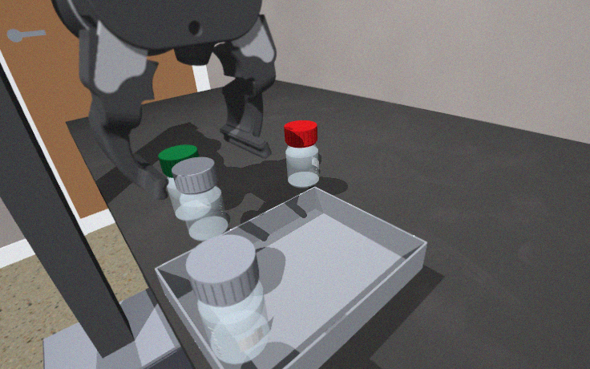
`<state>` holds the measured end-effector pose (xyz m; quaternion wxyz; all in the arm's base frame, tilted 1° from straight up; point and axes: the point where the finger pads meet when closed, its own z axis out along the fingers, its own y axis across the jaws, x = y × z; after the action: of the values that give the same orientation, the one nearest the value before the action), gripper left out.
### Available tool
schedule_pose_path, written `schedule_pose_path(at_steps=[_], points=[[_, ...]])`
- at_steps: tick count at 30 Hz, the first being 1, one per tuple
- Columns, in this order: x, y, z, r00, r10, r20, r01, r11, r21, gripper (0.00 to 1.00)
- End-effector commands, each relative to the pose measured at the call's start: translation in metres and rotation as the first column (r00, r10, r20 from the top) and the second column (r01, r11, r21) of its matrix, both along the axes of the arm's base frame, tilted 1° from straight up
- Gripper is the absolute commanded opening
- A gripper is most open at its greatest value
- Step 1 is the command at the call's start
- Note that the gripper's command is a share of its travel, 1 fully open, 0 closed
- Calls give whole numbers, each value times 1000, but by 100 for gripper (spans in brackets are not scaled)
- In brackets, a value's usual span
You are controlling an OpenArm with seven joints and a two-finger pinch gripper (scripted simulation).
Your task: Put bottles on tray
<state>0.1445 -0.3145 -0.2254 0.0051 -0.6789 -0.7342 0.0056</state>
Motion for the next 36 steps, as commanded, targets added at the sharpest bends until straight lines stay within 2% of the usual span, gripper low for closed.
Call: schedule_pose_path(at_steps=[1, 7, 9, 24, 26, 29, 36], points=[[2, 1, 2, 1000, -2, 1, 2, 1000, -8, 42], [14, 22, 4, 1000, 25, 1, -25, 1000, -8, 42], [14, 22, 4, 1000, 25, 1, -25, 1000, -8, 42], [48, 83, 11, 994, 108, 2, -108, 994, -7, 42], [48, 83, 11, 994, 108, 2, -108, 994, -7, 42], [56, 96, 13, 992, 126, 2, -126, 992, -5, 42], [64, 110, 15, 989, 145, 2, -145, 989, -5, 42]])
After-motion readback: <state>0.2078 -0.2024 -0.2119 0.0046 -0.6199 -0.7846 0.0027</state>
